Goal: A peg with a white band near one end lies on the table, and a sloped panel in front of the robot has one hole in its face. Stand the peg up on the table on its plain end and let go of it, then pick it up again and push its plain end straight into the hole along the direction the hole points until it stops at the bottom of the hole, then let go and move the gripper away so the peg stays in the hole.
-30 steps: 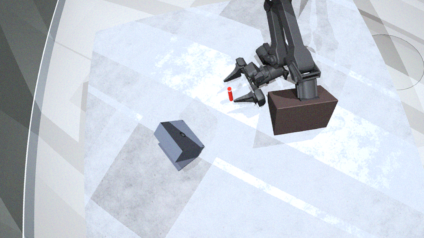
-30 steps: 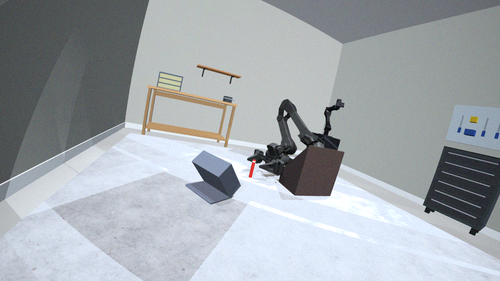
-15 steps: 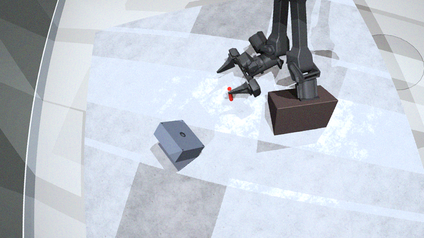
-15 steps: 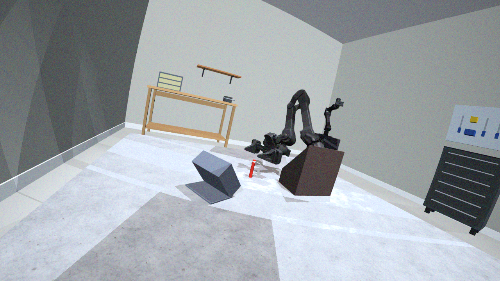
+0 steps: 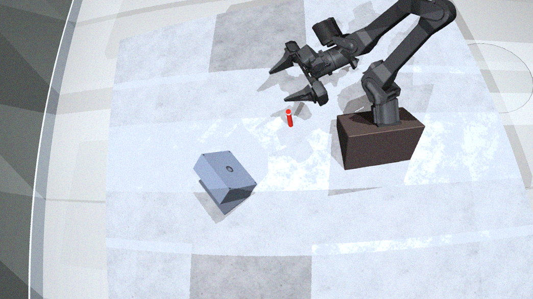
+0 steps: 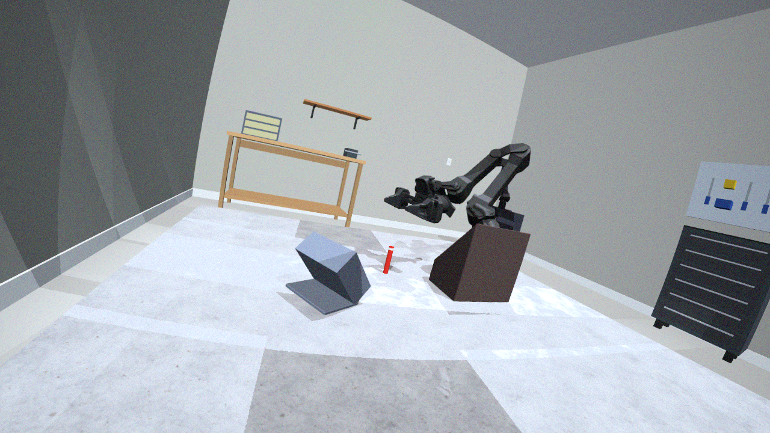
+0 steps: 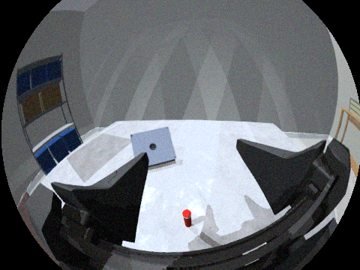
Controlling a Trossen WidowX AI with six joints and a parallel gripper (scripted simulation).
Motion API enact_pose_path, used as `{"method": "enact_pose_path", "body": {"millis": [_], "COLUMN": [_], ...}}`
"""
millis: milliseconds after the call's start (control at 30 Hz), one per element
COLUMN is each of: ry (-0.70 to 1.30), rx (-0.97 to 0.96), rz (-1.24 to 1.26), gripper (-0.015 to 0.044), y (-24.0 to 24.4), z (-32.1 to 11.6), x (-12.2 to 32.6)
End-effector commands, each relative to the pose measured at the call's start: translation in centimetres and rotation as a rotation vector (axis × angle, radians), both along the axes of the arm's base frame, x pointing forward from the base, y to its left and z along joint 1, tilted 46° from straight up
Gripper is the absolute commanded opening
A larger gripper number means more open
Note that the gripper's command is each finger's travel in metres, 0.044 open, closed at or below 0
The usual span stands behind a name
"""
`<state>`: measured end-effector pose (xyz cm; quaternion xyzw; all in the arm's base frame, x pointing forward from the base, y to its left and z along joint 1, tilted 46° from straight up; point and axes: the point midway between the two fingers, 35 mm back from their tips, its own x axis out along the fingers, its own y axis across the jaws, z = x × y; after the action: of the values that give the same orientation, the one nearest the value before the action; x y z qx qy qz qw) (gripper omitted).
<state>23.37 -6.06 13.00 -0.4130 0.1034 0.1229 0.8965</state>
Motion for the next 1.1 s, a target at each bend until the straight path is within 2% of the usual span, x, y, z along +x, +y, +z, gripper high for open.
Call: {"method": "enact_pose_path", "body": {"millis": [0,233,667,1067], "ry": [-0.013,-0.011,0.326,0.639], "rx": [0.015,0.036,0.204,0.215], "rz": [-0.007,-0.02,-0.241,-0.484], "gripper": [0.044,0.044,0.044,0.044], "y": [1.9,2.8,1.2,-0.1], "z": [0.8,1.1,-1.4,-4.1], "x": [-0.9,-1.4,-0.3,-0.3]}}
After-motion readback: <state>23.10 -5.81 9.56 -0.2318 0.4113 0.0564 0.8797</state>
